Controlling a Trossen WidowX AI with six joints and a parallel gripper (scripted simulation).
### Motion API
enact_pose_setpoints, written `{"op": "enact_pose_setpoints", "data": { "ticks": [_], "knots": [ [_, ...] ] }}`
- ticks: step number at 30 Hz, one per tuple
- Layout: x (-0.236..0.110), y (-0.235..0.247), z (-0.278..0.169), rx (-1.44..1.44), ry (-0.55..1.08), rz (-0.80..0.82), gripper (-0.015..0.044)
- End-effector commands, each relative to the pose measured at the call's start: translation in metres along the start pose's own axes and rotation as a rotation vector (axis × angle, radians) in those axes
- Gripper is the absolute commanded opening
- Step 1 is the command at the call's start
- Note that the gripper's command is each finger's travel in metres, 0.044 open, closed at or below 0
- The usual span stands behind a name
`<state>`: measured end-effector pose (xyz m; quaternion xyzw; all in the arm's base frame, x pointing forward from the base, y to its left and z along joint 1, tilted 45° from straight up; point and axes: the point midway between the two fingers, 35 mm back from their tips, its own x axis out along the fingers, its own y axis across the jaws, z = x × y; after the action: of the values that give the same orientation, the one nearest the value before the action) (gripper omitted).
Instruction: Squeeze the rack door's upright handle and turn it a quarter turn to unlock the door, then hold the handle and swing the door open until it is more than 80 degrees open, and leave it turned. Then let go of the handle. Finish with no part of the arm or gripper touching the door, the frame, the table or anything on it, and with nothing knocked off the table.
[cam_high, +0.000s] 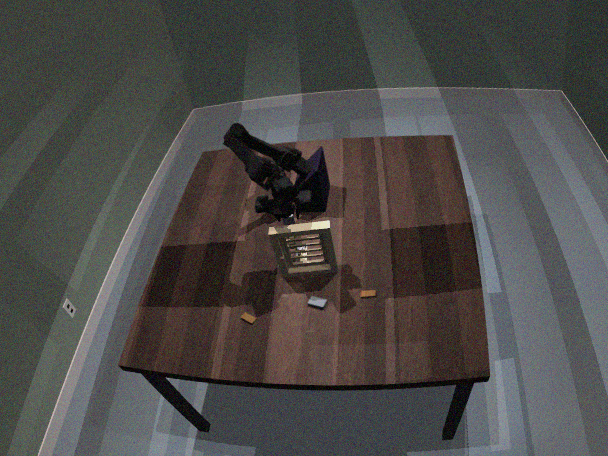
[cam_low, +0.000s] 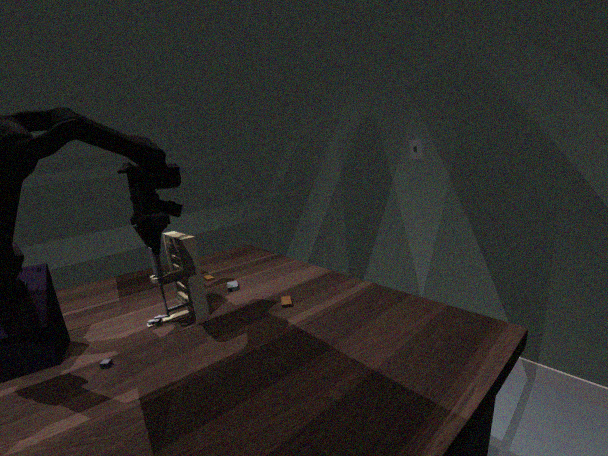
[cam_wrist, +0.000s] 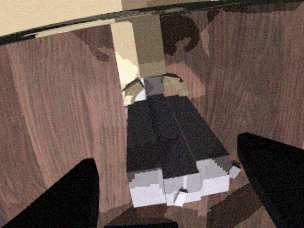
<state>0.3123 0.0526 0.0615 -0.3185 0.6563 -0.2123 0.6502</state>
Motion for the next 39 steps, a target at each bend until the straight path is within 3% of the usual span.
{"op": "enact_pose_setpoints", "data": {
  "ticks": [1, 17, 24, 39],
  "knots": [
    [0.008, -0.001, -0.001, -0.002, 0.002, -0.004, 0.029],
    [0.031, -0.002, -0.003, -0.002, 0.003, -0.006, 0.029],
    [0.031, -0.002, -0.003, -0.002, 0.003, -0.006, 0.0106],
    [0.031, -0.002, -0.003, -0.002, 0.003, -0.006, 0.0018]
  ]
}}
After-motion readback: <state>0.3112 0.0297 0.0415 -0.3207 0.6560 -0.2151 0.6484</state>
